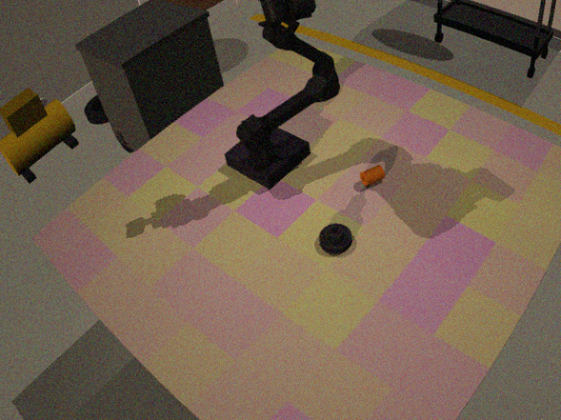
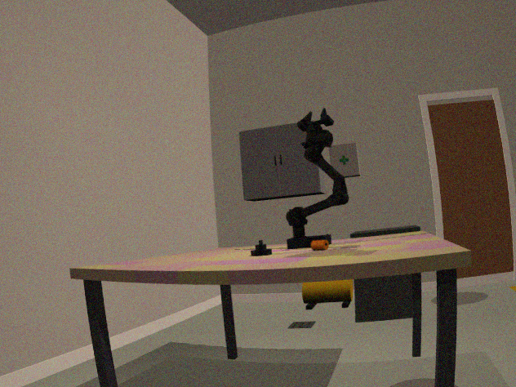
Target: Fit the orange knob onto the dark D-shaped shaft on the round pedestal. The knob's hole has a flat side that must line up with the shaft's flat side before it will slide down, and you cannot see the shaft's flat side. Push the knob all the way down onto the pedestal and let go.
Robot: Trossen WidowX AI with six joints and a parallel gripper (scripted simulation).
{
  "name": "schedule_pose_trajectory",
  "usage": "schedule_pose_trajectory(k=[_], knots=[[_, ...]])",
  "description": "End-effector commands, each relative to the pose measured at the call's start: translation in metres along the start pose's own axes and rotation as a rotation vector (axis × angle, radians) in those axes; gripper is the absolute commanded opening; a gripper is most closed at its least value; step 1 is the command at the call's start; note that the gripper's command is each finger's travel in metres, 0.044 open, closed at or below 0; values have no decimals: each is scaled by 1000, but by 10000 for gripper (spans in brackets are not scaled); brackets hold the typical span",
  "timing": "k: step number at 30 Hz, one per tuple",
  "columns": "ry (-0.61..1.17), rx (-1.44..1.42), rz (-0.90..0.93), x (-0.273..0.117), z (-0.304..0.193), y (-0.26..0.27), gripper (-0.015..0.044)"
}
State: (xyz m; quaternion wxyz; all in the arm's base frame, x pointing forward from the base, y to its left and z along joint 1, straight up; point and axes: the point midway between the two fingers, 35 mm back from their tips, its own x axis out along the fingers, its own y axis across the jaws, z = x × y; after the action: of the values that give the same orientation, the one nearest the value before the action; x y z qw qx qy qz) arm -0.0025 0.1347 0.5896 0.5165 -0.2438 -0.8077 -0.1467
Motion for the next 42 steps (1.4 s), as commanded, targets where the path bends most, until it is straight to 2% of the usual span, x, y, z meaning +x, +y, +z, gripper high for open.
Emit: schedule_pose_trajectory(k=[1,3,6,10,16,22,27,32,37,42], knots=[[5,-6,-7,0,0,-3,426],[45,-52,-71,4,-4,-28,440],[142,-119,-288,7,-19,-100,440],[305,-179,-494,-8,-49,-170,440],[732,-232,-751,-81,-132,-255,440],[1232,-231,-803,-182,-218,-269,440],[1682,-189,-670,-275,-276,-230,440],[2074,-100,-397,-360,-306,-159,440],[2376,28,-17,-431,-305,-72,440],[2588,164,475,-491,-271,18,440]])
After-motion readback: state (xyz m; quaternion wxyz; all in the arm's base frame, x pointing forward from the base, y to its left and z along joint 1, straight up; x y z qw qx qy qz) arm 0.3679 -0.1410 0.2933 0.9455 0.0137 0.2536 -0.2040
